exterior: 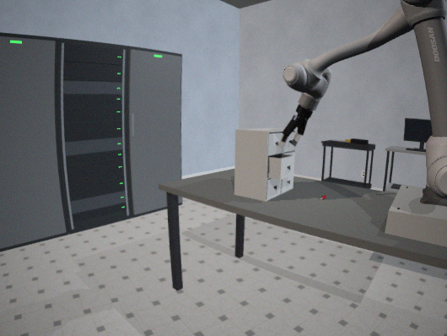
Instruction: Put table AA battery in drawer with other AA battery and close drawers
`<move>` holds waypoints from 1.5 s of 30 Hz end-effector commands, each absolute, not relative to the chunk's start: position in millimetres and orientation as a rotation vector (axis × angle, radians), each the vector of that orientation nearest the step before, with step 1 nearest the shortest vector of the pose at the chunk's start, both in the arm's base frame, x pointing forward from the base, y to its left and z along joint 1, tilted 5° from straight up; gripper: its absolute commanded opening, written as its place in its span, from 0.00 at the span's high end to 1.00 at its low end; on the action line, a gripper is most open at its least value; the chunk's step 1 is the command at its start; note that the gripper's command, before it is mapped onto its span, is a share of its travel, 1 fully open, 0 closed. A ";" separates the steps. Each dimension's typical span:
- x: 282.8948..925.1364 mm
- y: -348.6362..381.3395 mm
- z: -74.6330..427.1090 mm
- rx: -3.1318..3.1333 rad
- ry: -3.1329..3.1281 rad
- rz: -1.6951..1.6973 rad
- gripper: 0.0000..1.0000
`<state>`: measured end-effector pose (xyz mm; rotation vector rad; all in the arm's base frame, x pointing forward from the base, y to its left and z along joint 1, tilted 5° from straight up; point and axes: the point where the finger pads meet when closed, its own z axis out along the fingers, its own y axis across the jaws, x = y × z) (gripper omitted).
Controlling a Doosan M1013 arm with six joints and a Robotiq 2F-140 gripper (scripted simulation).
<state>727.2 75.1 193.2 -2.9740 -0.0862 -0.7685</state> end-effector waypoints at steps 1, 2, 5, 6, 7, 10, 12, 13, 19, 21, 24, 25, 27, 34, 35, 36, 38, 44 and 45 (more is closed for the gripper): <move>727.2 75.1 193.3 -2.974 -0.086 -0.769 0.00; 727.2 75.1 193.3 -2.974 -0.086 -0.769 0.00; 727.2 75.1 193.3 -2.974 -0.086 -0.768 0.00; 727.0 75.1 193.5 -2.974 -0.086 -0.767 0.00; 726.4 75.0 194.0 -2.975 -0.086 -0.763 0.00; 721.7 74.4 198.4 -2.983 -0.088 -0.732 0.00; 715.6 73.6 204.0 -2.993 -0.089 -0.690 0.00; 711.6 73.0 207.7 -2.999 -0.090 -0.663 0.00; 690.5 70.2 227.2 -3.026 -0.095 -0.520 0.00; 677.9 68.4 238.8 -3.040 -0.098 -0.435 0.00; 658.7 65.9 256.4 -3.056 -0.102 -0.303 0.00; 652.8 65.0 261.9 -3.059 -0.104 -0.262 0.00; 642.0 63.6 271.8 -3.065 -0.106 -0.188 0.00; 624.0 61.2 288.4 -3.070 -0.109 -0.064 0.00; 624.0 61.2 288.4 -3.070 -0.109 -0.064 0.00; 624.0 61.2 288.4 -3.070 -0.109 -0.064 0.00; 623.7 61.1 288.7 -3.070 -0.109 -0.062 0.00; 623.7 61.1 288.7 -3.070 -0.109 -0.062 0.00; 622.0 61.2 287.8 -3.070 -0.110 -0.062 0.00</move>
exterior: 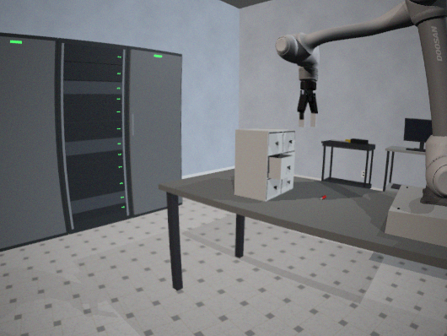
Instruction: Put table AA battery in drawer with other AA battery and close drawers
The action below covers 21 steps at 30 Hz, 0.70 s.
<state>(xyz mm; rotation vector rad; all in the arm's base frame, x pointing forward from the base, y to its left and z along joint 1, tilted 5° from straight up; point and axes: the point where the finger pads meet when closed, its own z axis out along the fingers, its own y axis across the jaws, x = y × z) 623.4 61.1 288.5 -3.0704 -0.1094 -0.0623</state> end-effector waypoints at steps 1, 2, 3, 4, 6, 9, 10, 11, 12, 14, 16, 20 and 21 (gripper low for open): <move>612.0 61.4 282.9 -3.070 -0.110 -0.062 0.00; 591.2 61.8 272.5 -3.070 -0.110 -0.062 0.00; 561.6 62.3 257.4 -3.070 -0.110 -0.062 0.00; 561.6 62.3 257.4 -3.070 -0.110 -0.062 0.00; 528.2 62.7 239.8 -3.070 -0.110 -0.062 0.00; 497.4 63.0 223.1 -3.070 -0.109 -0.062 0.00; 475.2 63.1 210.8 -3.070 -0.109 -0.062 0.00; 475.2 63.1 210.8 -3.070 -0.109 -0.062 0.00; 464.3 63.2 204.7 -3.071 -0.109 -0.062 0.00; 462.3 63.2 203.6 -3.071 -0.109 -0.062 0.00; 462.5 63.2 203.4 -3.070 -0.109 -0.065 0.00; 464.6 63.5 201.5 -3.069 -0.108 -0.102 0.00; 465.6 63.6 200.7 -3.067 -0.107 -0.120 0.00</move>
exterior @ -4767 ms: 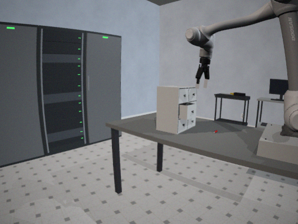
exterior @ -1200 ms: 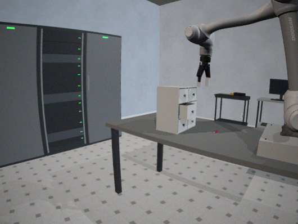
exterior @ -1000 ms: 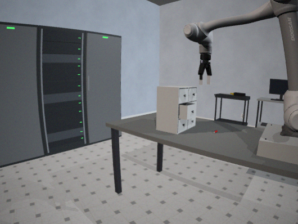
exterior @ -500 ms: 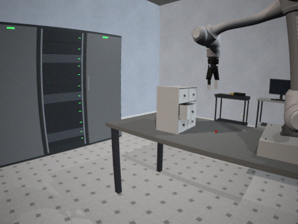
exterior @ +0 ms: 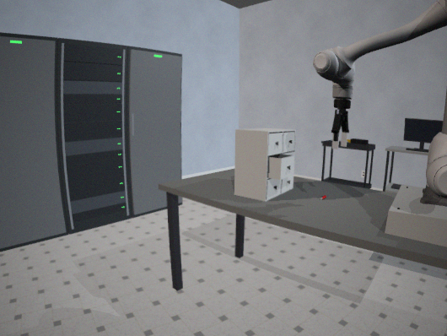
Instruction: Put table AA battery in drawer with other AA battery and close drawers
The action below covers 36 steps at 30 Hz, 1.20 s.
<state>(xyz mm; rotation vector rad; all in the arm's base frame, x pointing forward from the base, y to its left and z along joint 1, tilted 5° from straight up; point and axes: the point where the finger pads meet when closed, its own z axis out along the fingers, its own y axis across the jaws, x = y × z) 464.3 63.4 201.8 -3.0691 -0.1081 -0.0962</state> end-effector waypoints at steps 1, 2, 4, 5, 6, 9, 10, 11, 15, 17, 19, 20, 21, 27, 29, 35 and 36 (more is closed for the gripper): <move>466.9 63.8 199.5 -3.066 -0.106 -0.143 0.00; 468.5 64.0 198.1 -3.064 -0.106 -0.170 0.00; 468.5 64.0 198.1 -3.064 -0.106 -0.170 0.00; 470.3 64.3 196.6 -3.061 -0.104 -0.202 0.00; 472.3 64.6 194.7 -3.058 -0.103 -0.238 0.00; 480.1 65.6 187.8 -3.041 -0.098 -0.375 0.00; 483.2 66.0 185.1 -3.033 -0.096 -0.430 0.00; 486.6 66.5 182.1 -3.023 -0.093 -0.488 0.00; 501.8 68.7 168.7 -2.964 -0.083 -0.750 0.00; 510.3 70.0 161.2 -2.921 -0.077 -0.892 0.00; 517.3 70.7 154.9 -2.881 -0.071 -1.012 0.00; 517.3 70.7 154.9 -2.881 -0.071 -1.012 0.00; 517.3 70.7 154.9 -2.881 -0.071 -1.012 0.00; 524.6 74.5 150.0 -2.829 -0.071 -1.121 0.00; 525.7 73.0 148.3 -2.825 -0.067 -1.143 0.00; 527.8 75.8 145.1 -2.800 -0.068 -1.184 0.00; 528.4 75.5 144.8 -2.798 -0.067 -1.192 0.00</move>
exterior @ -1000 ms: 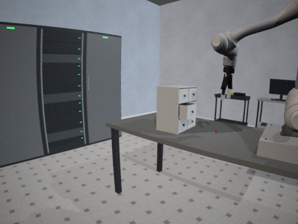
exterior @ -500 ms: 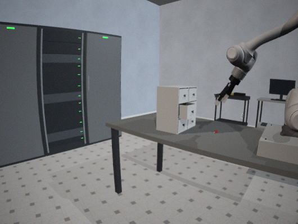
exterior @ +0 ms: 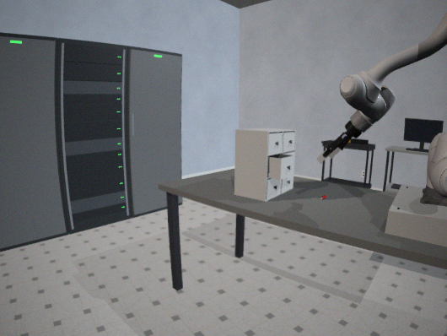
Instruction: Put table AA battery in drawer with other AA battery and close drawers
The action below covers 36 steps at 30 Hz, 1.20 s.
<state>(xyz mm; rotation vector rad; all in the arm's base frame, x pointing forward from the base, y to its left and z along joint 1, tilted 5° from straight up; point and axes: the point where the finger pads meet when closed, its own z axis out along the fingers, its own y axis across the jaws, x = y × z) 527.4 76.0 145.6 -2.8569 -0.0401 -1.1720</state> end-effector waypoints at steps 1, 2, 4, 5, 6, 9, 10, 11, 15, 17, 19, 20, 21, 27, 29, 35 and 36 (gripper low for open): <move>528.4 75.5 144.8 -2.798 -0.067 -1.192 0.00; 528.4 75.5 144.8 -2.798 -0.067 -1.192 0.00; 529.5 73.9 144.1 -2.796 -0.064 -1.209 0.00; 530.0 72.6 143.7 -2.796 -0.061 -1.218 0.00; 530.4 74.1 142.5 -2.787 -0.063 -1.227 0.00; 533.2 74.7 140.4 -2.767 -0.061 -1.269 0.00; 534.3 73.1 139.9 -2.765 -0.057 -1.286 0.00; 536.2 74.6 137.9 -2.747 -0.058 -1.315 0.00; 547.2 74.8 128.5 -2.660 -0.047 -1.487 0.00; 552.2 75.6 124.1 -2.615 -0.043 -1.561 0.00; 552.2 75.6 124.1 -2.615 -0.043 -1.561 0.00; 554.4 75.9 122.2 -2.595 -0.041 -1.593 0.00; 556.3 76.1 120.4 -2.577 -0.039 -1.623 0.00; 564.6 77.2 113.1 -2.495 -0.032 -1.744 0.00; 566.3 77.5 111.7 -2.479 -0.031 -1.766 0.00; 568.0 77.7 110.1 -2.460 -0.029 -1.793 0.00; 568.0 77.7 110.1 -2.460 -0.029 -1.793 0.00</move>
